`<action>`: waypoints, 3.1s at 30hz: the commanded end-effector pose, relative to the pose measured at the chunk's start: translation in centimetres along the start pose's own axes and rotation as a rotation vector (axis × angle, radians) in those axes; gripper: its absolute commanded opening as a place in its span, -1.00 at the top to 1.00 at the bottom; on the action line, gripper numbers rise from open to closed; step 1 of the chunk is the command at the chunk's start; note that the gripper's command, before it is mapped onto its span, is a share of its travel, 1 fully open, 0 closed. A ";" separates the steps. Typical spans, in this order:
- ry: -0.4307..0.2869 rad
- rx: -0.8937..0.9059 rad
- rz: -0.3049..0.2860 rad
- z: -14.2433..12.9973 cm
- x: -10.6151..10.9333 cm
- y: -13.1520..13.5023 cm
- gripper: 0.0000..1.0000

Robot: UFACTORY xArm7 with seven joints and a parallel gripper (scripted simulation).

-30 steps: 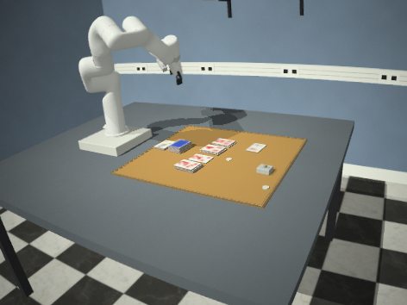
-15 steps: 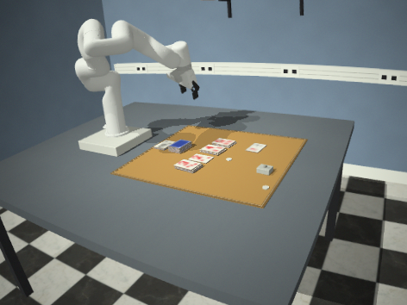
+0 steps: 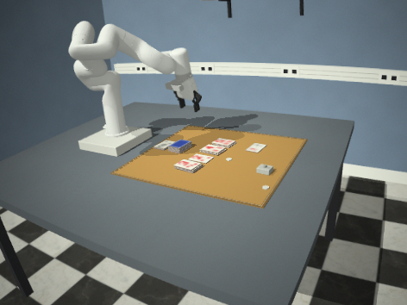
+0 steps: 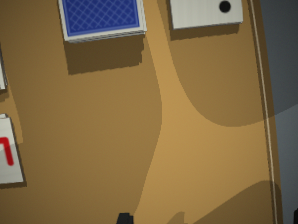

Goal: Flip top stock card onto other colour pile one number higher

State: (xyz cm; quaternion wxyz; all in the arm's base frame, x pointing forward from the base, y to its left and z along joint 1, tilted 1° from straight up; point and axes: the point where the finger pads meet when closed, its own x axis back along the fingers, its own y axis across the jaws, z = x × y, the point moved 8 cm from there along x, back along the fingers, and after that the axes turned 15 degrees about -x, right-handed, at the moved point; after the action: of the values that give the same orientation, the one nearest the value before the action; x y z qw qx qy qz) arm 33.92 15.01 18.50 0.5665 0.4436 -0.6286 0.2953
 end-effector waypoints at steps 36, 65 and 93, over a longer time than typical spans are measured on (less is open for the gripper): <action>0.175 0.117 0.112 11.1 -0.4 -9.2 -1.00; 0.184 0.121 0.115 11.7 -0.4 -9.5 -0.73; 0.184 0.121 0.115 12.3 -3.8 -10.0 -0.73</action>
State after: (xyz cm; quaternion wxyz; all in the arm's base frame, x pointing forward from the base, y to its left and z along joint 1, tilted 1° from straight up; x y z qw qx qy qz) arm 36.96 0.75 11.47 0.5772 0.4121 -0.5782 0.4032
